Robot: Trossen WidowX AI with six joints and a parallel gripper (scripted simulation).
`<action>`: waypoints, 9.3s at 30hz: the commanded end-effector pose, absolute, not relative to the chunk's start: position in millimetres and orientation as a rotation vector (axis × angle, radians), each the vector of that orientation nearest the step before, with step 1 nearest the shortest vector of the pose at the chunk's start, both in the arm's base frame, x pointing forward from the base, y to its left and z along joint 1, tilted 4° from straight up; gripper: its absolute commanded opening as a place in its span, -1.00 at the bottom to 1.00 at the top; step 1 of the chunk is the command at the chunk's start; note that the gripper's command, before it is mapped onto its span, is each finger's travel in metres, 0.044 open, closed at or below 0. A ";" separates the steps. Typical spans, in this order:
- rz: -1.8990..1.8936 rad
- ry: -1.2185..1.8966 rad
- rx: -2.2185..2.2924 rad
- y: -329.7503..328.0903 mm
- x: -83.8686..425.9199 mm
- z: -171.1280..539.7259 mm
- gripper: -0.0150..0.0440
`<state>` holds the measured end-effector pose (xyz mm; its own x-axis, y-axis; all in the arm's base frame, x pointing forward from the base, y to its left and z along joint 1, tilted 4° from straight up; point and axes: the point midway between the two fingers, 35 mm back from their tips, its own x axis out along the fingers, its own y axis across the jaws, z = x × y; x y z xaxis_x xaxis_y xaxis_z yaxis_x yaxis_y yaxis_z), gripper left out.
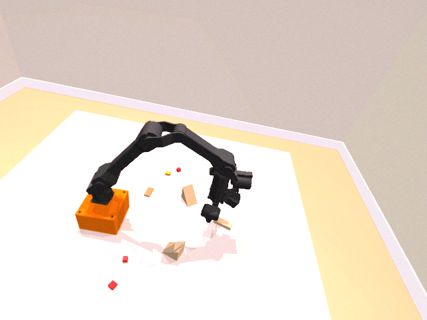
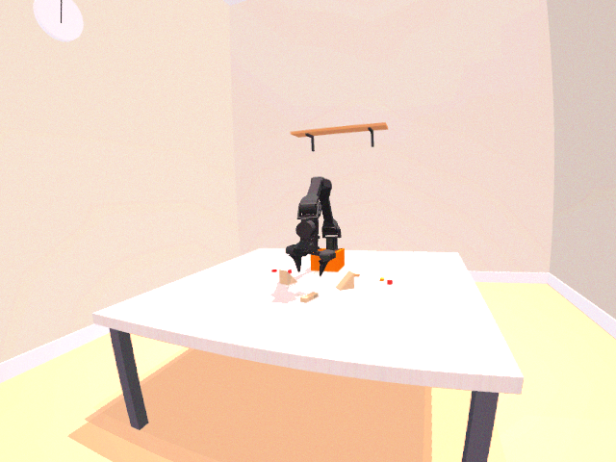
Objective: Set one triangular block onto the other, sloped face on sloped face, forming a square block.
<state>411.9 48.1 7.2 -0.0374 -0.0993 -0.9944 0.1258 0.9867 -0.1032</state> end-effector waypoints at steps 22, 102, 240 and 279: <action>-0.196 1.958 0.301 -127.8 360.3 30.5 1.00; -0.243 2.012 0.295 -111.2 320.2 -56.6 -0.29; -1.194 0.224 1.998 -63.0 188.5 40.9 1.00; -1.544 -0.482 2.775 -55.7 161.3 24.9 1.00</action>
